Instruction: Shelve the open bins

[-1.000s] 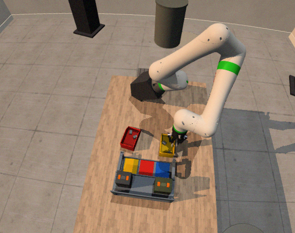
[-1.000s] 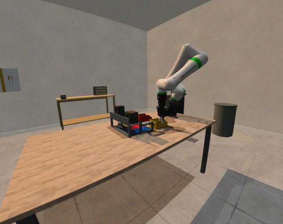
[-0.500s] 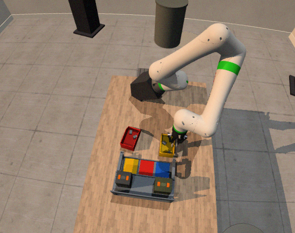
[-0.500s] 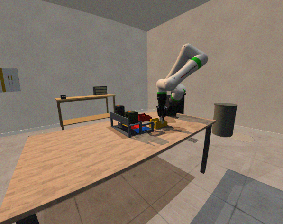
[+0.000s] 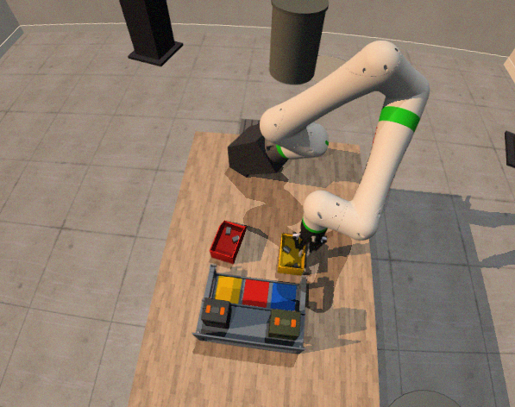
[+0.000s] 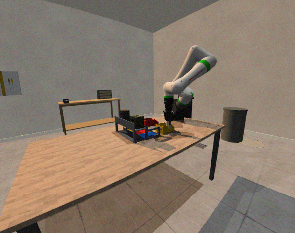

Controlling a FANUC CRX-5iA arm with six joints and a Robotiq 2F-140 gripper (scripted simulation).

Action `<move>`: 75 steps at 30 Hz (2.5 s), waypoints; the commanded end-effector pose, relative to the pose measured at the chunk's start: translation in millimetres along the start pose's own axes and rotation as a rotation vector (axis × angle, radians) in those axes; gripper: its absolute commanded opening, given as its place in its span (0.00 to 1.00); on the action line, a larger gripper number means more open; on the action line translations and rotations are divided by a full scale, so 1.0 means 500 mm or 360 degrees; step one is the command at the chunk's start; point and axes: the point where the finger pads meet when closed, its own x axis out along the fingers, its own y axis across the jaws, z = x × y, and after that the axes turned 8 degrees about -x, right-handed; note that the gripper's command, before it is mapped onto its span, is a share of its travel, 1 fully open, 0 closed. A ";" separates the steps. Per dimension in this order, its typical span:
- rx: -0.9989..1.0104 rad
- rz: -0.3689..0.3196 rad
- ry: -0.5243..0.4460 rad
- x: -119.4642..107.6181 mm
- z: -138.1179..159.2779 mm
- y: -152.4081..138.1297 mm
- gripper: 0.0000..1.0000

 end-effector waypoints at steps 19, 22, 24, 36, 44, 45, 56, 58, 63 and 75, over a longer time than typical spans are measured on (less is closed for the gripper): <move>0.0000 0.0000 -0.0001 -0.017 0.000 0.000 0.15; 0.0000 0.0000 -0.0001 -0.022 0.000 0.000 0.15; 0.0000 0.0000 -0.0001 -0.024 0.000 0.000 0.15; 0.0000 0.0000 -0.0001 -0.060 0.000 0.000 0.15; 0.0000 0.0000 -0.0001 -0.081 0.000 0.000 0.15; 0.0000 0.0000 -0.0001 -0.085 0.000 0.000 0.15; 0.0000 0.0000 -0.0001 -0.122 0.000 0.000 0.15; 0.0000 0.0000 -0.0001 -0.125 0.000 0.000 0.15; 0.0000 0.0000 -0.0001 -0.142 0.000 0.000 0.15; 0.0000 0.0000 -0.0001 -0.171 0.000 0.000 0.15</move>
